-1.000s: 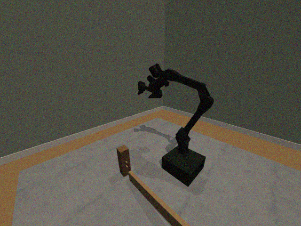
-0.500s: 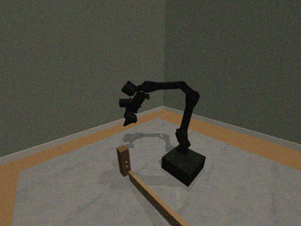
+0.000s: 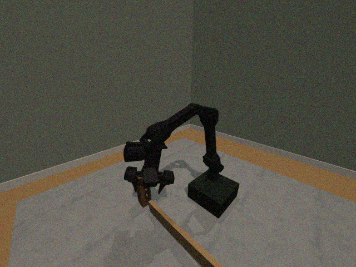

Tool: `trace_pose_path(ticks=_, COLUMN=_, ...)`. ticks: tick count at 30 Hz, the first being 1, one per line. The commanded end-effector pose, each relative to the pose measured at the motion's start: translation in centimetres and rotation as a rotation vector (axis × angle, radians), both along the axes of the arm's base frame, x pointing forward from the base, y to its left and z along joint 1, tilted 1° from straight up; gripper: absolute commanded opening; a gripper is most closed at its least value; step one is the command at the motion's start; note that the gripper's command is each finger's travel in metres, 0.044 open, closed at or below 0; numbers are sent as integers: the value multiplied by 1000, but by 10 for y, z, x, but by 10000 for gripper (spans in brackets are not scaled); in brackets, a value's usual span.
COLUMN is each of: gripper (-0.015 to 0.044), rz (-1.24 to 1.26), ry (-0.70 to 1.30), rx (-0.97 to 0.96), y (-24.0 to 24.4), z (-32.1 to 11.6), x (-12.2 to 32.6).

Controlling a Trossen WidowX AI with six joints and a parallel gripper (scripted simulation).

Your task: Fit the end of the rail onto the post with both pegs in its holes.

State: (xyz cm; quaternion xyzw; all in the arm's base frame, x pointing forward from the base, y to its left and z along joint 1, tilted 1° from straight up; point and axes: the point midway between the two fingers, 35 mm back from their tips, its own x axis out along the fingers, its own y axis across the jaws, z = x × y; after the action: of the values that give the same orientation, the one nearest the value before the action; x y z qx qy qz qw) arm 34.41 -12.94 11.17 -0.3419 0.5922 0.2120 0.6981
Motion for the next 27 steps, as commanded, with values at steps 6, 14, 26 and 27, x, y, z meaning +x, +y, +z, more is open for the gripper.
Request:
trace_pose_path(ticks=6, gripper=440, rz=564, ry=224, rx=25, y=76, z=-60, x=-1)
trace_pose_path(ticks=14, gripper=440, rz=564, ry=225, rx=25, y=74, z=-65, x=-4)
trace_pose_path(ticks=26, gripper=440, rz=564, ry=225, rx=25, y=73, z=-84, x=-2)
trace_pose_path(ticks=27, gripper=440, rz=564, ry=225, rx=25, y=73, z=-86, x=-2)
